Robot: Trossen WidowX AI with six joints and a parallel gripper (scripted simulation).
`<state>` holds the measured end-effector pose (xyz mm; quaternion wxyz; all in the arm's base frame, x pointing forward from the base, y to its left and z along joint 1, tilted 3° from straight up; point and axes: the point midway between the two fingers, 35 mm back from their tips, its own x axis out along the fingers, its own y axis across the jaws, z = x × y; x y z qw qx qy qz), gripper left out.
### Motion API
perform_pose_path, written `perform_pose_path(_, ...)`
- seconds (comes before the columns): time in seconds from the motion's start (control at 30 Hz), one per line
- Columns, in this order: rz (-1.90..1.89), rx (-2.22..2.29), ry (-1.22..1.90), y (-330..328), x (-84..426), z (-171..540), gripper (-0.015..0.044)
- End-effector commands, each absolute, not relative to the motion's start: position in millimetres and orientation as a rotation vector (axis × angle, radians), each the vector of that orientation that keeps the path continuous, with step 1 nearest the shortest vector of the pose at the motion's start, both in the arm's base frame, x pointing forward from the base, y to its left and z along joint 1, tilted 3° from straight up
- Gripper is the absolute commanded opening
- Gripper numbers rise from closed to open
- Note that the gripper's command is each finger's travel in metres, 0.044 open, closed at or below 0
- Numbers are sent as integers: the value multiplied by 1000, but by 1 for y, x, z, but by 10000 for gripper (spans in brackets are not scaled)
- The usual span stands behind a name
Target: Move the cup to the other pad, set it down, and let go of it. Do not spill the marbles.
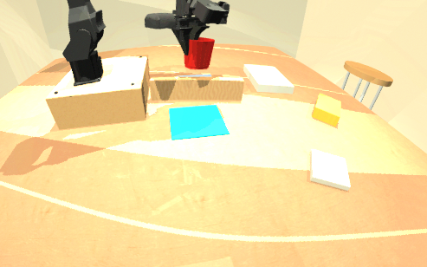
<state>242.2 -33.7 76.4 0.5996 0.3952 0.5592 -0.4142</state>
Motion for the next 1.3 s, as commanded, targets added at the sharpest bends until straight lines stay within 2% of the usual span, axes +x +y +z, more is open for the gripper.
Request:
perform_pose_path(0.0,-955,916,1295,-40,239,78,0)
perform_pose_path(1.27,-959,912,1293,-102,219,82,0)
